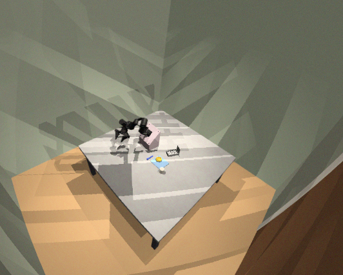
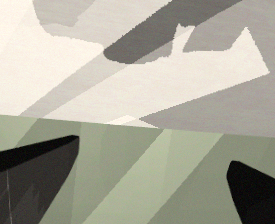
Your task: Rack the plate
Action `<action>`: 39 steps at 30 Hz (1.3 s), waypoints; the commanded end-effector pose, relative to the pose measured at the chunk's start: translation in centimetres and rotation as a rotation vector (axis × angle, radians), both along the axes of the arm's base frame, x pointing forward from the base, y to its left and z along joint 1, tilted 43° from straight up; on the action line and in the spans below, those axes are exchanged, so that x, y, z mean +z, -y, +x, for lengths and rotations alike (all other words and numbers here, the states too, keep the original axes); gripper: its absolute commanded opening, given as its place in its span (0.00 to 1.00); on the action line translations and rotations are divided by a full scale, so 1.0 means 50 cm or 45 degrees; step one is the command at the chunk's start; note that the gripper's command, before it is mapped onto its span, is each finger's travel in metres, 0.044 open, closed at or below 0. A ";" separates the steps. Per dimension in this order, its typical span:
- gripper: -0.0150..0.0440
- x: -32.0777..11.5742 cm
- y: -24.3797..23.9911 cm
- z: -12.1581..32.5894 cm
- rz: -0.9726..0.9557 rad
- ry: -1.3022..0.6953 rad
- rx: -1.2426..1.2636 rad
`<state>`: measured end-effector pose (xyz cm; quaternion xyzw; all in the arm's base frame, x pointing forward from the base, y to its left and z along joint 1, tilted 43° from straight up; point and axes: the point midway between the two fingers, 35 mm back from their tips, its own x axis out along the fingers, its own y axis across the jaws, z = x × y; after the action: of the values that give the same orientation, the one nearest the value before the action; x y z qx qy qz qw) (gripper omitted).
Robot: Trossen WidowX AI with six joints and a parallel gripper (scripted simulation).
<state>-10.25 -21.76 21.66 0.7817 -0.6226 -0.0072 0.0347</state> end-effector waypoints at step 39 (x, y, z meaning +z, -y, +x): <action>0.93 -0.041 0.181 0.175 0.625 1.249 0.183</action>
<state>-2.60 -30.07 20.18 0.7388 -0.5026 0.2068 -0.3985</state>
